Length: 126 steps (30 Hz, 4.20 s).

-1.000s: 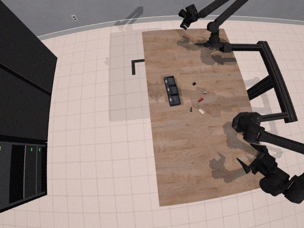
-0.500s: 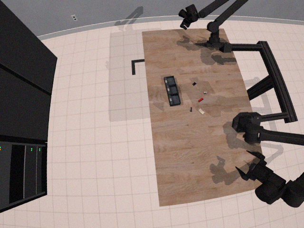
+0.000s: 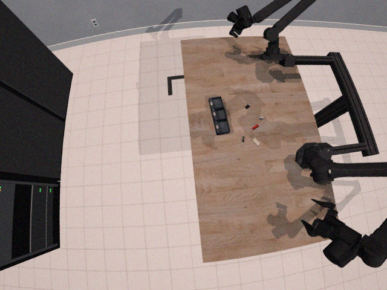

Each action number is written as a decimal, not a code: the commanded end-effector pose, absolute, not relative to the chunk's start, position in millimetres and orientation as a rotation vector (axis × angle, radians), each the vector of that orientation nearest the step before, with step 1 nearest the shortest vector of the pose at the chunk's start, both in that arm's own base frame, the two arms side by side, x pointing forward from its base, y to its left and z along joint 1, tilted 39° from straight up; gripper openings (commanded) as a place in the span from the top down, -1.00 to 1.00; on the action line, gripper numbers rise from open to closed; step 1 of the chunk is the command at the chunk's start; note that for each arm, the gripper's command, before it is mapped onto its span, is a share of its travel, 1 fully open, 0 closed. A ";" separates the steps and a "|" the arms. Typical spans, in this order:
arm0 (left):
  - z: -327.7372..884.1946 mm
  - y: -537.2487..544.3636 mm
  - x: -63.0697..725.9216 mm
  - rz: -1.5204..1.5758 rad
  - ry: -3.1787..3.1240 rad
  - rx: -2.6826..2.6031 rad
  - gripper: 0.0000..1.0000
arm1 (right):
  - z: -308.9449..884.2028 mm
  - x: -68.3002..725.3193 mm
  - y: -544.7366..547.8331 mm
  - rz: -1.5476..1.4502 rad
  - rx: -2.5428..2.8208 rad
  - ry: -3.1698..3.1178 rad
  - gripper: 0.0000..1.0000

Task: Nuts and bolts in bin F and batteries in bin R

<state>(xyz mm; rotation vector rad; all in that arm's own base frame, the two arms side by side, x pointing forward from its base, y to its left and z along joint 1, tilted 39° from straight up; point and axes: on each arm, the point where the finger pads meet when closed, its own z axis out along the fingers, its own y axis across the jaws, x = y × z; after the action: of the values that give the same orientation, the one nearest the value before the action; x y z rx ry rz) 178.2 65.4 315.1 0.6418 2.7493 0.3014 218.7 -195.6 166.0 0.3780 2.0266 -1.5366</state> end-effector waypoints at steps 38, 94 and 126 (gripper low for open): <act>340.0 129.6 140.2 0.433 2.807 0.093 -1.00 | 168.1 220.0 -195.6 -1.535 0.381 2.022 -1.00; 340.0 134.5 135.4 0.441 2.813 0.043 -1.00 | 166.0 218.8 -195.5 -1.537 0.378 2.026 -1.00; 340.0 134.5 135.4 0.441 2.813 0.043 -1.00 | 198.1 277.8 -135.4 -1.351 0.233 2.068 -1.00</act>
<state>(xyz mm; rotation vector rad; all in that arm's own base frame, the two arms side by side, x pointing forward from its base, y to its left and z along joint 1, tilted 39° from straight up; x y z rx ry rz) 136.6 132.2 314.8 0.0566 2.8629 0.3871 253.5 -143.7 188.8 0.1876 2.0830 -1.4023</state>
